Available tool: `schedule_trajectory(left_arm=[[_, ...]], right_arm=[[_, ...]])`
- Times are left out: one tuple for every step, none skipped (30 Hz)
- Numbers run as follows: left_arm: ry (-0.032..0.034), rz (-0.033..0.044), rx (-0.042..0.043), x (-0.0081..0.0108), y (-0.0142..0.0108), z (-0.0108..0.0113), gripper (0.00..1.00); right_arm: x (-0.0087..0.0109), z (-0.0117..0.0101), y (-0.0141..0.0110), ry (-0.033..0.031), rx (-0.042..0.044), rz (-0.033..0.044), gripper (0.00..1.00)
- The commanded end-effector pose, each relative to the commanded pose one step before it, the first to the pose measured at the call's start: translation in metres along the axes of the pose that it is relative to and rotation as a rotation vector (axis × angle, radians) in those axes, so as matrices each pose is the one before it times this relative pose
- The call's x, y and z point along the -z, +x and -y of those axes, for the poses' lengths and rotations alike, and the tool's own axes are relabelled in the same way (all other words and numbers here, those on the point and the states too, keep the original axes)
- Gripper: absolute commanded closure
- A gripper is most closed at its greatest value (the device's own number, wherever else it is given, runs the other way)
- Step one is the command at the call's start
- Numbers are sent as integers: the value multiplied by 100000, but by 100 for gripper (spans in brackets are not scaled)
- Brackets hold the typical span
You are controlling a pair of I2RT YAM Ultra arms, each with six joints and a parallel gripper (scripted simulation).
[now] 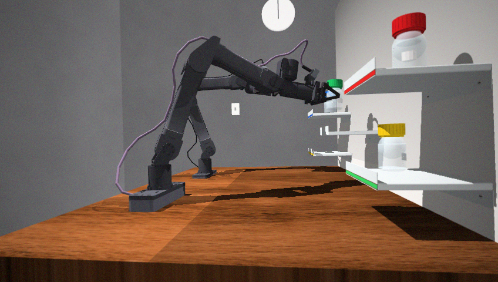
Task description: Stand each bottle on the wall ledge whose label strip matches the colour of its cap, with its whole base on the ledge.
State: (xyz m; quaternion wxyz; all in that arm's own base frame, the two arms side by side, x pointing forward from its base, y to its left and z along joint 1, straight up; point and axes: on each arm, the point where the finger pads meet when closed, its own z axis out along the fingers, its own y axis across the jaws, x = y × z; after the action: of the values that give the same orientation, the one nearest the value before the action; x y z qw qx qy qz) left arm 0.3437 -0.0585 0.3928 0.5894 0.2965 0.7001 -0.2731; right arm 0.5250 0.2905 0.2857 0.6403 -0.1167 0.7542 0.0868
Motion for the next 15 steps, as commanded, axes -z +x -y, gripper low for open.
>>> schedule_trajectory(left_arm=[[794,207,-137,224,-421,147,11],[0,0,0,0,0,0,11],[0,0,0,0,0,0,11],[0,0,0,0,0,0,11],[0,0,0,0,0,0,11],[0,0,0,0,0,0,11],[0,0,0,0,0,0,11],[0,0,0,0,0,0,11],[0,0,0,0,0,0,11],[0,0,0,0,0,0,11],[0,0,0,0,0,0,11],[0,0,0,0,0,0,11],[0,0,0,0,0,0,11],[0,0,0,0,0,0,11],[0,0,0,0,0,0,11]], right_arm=[[2537,-1812,-3501,-6073,-1439,6611,49],[349,-351,56,-1093,167,-461,49],[0,0,0,0,0,0,49],[0,0,0,0,0,0,49],[198,248,-186,1101,-412,1227,49],[336,-25,9,-28,-33,116,49],[409,-150,-27,-395,6,54,49],[439,-218,-37,-628,-164,14,49],[455,-401,-23,-1620,-2,-42,49],[460,-284,-3,-963,8,-33,49],[472,-277,17,-952,3,-47,49],[478,-253,41,-883,-8,-58,49],[480,-200,72,-705,-34,-64,49],[481,-154,97,-536,-34,-75,49],[476,-118,113,-395,-9,-89,49]])
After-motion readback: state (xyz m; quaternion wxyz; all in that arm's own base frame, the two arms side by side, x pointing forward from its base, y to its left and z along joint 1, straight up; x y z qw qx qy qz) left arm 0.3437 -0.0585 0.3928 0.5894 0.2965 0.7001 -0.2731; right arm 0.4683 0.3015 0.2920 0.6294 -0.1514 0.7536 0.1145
